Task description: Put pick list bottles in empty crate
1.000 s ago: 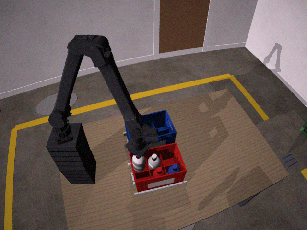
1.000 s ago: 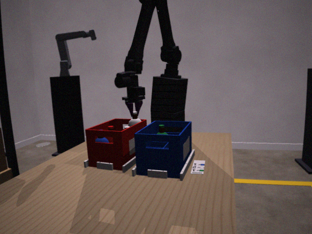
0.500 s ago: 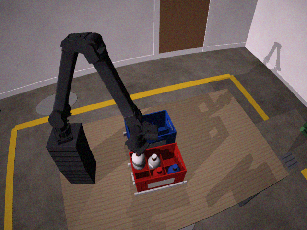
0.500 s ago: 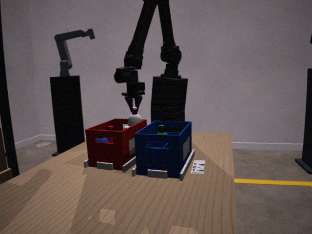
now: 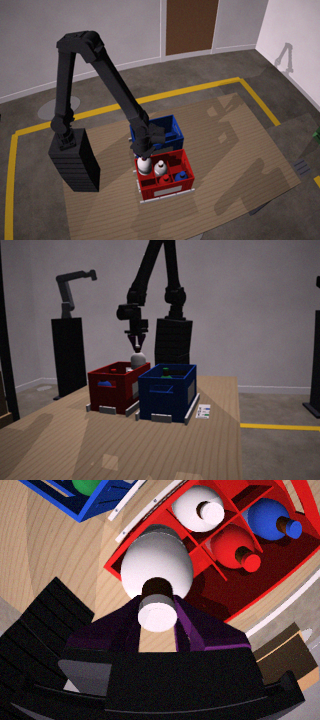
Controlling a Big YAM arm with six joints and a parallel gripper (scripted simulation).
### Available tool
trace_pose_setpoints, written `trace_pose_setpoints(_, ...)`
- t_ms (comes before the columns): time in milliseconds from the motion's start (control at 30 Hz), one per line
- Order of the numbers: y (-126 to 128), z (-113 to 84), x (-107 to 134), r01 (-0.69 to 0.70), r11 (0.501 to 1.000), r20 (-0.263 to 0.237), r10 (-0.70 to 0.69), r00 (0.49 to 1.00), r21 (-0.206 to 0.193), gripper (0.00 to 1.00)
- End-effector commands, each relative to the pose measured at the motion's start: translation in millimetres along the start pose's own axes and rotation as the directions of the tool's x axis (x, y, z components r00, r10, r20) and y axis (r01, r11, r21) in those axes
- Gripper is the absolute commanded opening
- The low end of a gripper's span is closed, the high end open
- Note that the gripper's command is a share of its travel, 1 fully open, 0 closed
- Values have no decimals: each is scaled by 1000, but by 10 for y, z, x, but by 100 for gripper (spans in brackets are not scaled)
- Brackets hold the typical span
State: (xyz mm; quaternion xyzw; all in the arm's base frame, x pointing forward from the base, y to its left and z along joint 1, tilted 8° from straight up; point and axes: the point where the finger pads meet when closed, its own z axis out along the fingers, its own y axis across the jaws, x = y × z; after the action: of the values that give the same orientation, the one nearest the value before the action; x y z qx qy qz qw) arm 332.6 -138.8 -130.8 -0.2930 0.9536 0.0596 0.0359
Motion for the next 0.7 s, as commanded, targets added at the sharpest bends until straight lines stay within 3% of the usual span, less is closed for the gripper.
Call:
trace_pose_setpoints(0,-140,-254,-32,0,999,22,-1,1000,36,0)
trace_pose_setpoints(667,-244,-613,-94,3,998,33,-5,999,58,0)
